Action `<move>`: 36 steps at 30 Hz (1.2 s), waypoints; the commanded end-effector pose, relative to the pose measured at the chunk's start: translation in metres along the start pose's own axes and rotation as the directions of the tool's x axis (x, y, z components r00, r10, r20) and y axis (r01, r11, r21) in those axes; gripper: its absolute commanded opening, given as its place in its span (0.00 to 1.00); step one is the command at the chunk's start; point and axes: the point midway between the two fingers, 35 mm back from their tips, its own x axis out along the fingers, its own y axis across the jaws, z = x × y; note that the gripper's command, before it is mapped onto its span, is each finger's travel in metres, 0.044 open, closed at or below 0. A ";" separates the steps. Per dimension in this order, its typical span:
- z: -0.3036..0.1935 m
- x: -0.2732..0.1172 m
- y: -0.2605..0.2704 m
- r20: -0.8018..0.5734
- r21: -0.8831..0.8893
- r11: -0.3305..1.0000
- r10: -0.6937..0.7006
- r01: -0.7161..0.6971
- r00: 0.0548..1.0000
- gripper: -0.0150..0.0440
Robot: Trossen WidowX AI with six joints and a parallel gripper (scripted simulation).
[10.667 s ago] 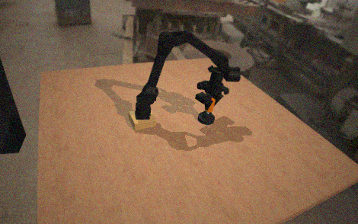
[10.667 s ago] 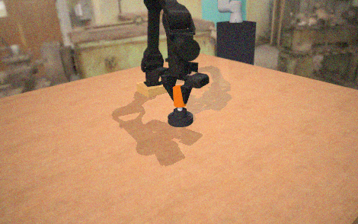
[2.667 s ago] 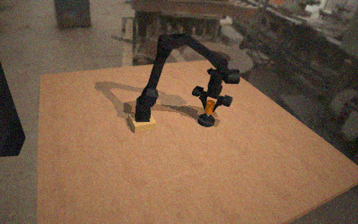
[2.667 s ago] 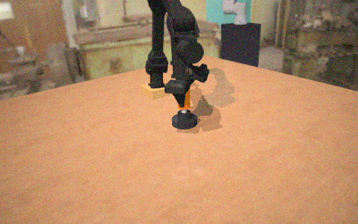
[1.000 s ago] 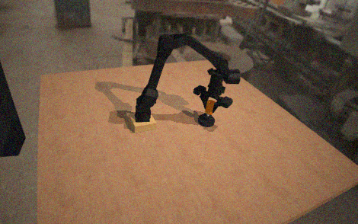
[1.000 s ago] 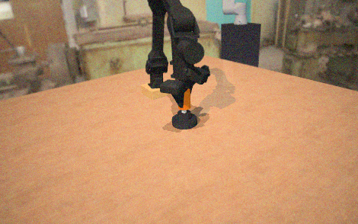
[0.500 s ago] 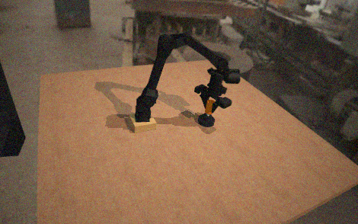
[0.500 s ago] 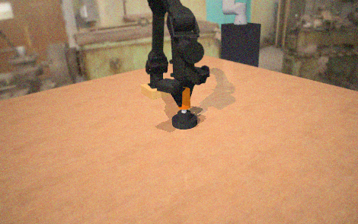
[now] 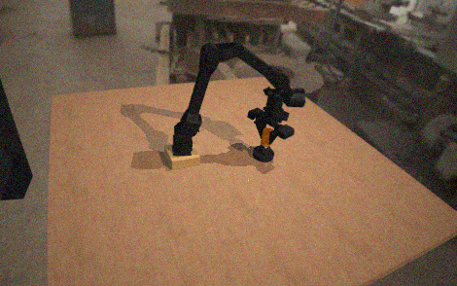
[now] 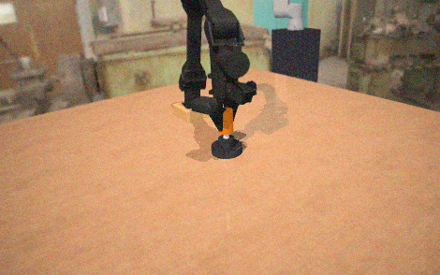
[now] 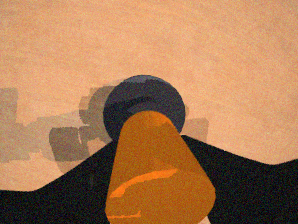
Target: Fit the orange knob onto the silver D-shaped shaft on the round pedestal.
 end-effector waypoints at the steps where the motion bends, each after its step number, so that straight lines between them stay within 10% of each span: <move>1: 0.001 0.001 -0.001 0.004 0.006 1.000 -0.005 0.005 1.000 0.25; 36: 0.007 0.000 -0.004 0.004 0.213 0.977 -0.005 0.004 1.000 0.25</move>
